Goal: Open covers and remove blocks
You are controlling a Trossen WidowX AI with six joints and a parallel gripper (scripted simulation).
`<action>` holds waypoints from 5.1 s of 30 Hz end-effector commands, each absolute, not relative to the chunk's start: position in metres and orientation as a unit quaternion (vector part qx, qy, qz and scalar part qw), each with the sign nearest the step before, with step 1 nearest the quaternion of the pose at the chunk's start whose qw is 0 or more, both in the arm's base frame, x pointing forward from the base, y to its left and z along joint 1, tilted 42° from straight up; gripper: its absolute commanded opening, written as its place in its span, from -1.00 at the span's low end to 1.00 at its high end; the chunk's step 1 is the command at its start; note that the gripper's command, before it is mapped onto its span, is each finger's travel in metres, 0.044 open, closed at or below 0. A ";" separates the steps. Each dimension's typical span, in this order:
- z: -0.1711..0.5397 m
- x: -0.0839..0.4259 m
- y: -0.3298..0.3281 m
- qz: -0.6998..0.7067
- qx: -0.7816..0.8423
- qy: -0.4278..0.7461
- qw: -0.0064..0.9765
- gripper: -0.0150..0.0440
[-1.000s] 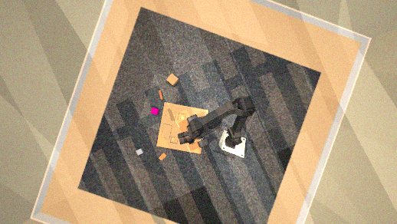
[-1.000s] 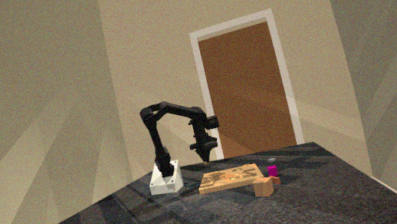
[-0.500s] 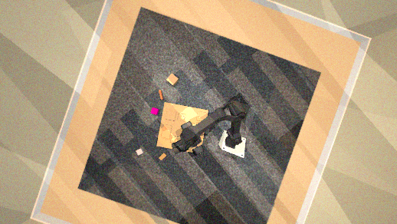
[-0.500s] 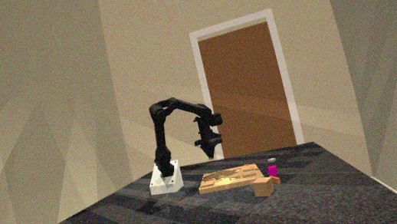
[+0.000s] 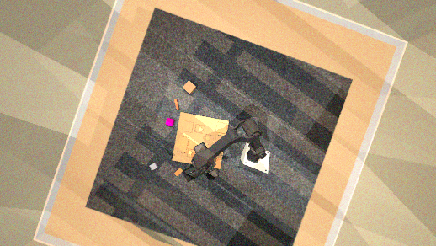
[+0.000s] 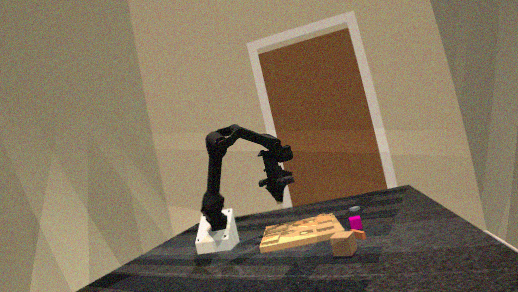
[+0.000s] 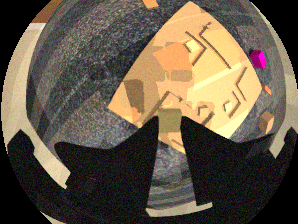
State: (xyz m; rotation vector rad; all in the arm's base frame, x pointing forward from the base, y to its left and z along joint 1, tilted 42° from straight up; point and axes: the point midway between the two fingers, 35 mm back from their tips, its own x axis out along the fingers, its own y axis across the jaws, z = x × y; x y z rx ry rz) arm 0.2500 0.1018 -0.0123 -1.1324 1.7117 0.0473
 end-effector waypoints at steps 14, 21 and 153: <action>-0.057 0.248 0.151 0.019 -0.468 0.714 0.521 -0.22; -0.077 0.244 0.169 0.017 -0.468 0.714 0.520 -0.22; -0.124 0.241 0.169 0.020 -0.471 0.714 0.518 0.47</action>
